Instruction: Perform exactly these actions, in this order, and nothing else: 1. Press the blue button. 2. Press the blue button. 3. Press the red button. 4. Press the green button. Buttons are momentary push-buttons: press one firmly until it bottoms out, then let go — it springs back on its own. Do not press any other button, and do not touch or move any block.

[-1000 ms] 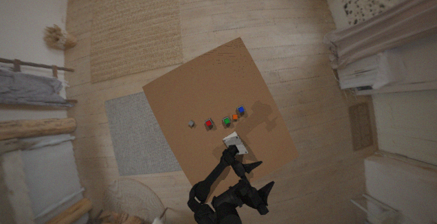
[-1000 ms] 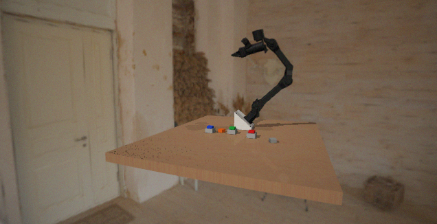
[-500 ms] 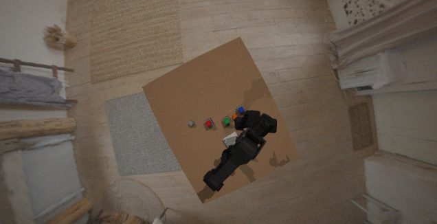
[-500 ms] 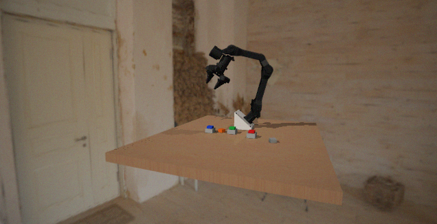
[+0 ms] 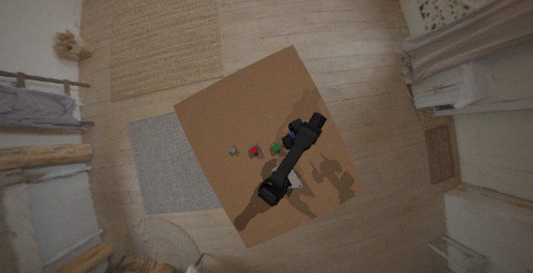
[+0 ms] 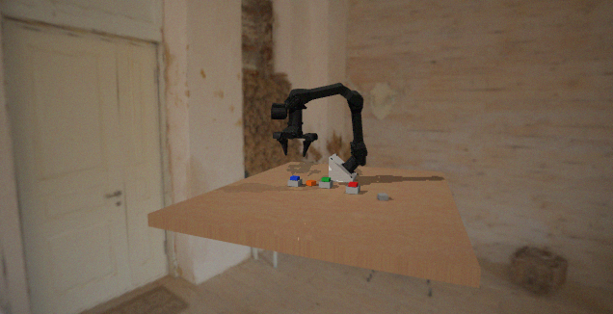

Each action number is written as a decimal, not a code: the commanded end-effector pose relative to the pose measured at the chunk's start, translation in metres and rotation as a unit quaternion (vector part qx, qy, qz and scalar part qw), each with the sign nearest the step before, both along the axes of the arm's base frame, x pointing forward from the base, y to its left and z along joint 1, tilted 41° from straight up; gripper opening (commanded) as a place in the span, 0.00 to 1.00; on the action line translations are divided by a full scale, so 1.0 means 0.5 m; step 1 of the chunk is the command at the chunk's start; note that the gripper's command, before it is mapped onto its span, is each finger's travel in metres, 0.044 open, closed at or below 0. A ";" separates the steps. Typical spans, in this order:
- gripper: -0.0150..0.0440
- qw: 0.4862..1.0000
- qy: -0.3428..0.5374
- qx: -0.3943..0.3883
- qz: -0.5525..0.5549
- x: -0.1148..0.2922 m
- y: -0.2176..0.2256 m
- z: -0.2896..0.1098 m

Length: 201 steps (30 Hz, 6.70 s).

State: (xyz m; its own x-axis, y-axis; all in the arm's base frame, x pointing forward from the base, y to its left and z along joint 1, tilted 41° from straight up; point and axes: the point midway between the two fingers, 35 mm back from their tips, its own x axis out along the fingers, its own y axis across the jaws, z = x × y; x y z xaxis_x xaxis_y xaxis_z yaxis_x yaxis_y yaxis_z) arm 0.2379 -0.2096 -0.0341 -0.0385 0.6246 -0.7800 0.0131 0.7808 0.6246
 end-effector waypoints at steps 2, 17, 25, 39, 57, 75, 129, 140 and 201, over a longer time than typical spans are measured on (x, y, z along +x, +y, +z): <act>0.80 1.000 -0.005 0.008 0.005 0.003 0.026 -0.031; 0.29 1.000 -0.005 0.008 0.005 -0.002 0.084 -0.097; 0.29 1.000 -0.005 0.008 0.005 -0.002 0.085 -0.098; 0.29 1.000 -0.005 0.009 0.005 -0.003 0.112 -0.131; 0.29 1.000 -0.005 0.009 0.005 -0.005 0.127 -0.148; 0.29 1.000 -0.005 0.008 0.005 -0.002 0.084 -0.097; 0.29 1.000 -0.005 0.008 0.005 -0.001 0.073 -0.086; 0.29 1.000 -0.004 0.006 0.004 0.013 0.020 0.016; 0.29 1.000 -0.004 0.019 0.005 0.035 0.531 0.183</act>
